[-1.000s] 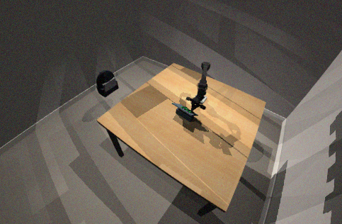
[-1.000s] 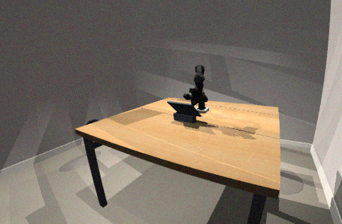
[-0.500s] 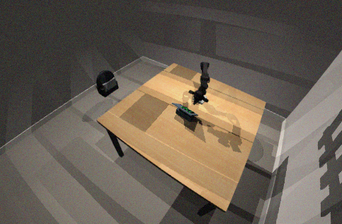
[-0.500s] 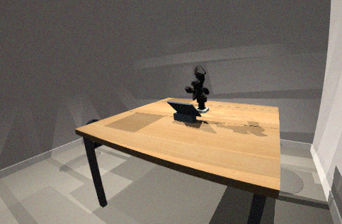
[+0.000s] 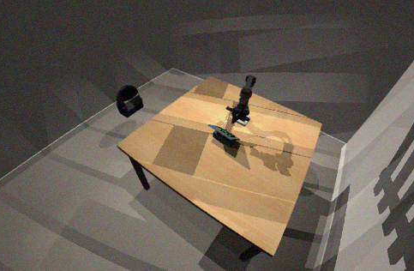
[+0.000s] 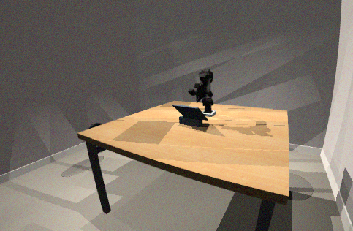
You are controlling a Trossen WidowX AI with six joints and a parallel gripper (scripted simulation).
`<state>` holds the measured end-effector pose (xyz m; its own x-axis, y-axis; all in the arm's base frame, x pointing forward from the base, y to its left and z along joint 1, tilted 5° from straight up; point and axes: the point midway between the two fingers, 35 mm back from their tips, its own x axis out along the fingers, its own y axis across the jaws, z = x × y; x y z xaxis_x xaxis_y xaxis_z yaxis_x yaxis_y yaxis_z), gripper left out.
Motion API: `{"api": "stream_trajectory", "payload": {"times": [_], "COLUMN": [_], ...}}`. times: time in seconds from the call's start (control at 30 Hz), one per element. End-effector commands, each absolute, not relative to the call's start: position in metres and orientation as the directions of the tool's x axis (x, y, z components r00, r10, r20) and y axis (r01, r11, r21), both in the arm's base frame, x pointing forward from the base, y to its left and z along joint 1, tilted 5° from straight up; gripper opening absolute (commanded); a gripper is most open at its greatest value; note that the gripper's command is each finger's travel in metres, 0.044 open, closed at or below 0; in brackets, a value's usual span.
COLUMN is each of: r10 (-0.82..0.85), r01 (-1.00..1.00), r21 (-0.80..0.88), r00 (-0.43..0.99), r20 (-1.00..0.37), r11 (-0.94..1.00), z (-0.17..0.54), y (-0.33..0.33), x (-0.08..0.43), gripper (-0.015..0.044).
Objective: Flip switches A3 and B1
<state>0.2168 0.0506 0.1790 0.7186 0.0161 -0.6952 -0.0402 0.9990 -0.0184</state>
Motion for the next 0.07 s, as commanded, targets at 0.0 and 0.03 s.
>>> {"api": "stream_trajectory", "payload": {"times": [0.0,0.03], "r10": [0.021,0.021], "r01": [-0.047,-0.047], "r21": [-0.018,-0.018], "r00": [0.717,0.717], "r20": [-0.696,-0.696], "r11": [0.999,0.999], "z": [0.1786,0.1786], "y": [0.0508,0.0508], "x": [0.2156,0.2156], "gripper": [0.0,0.0]}}
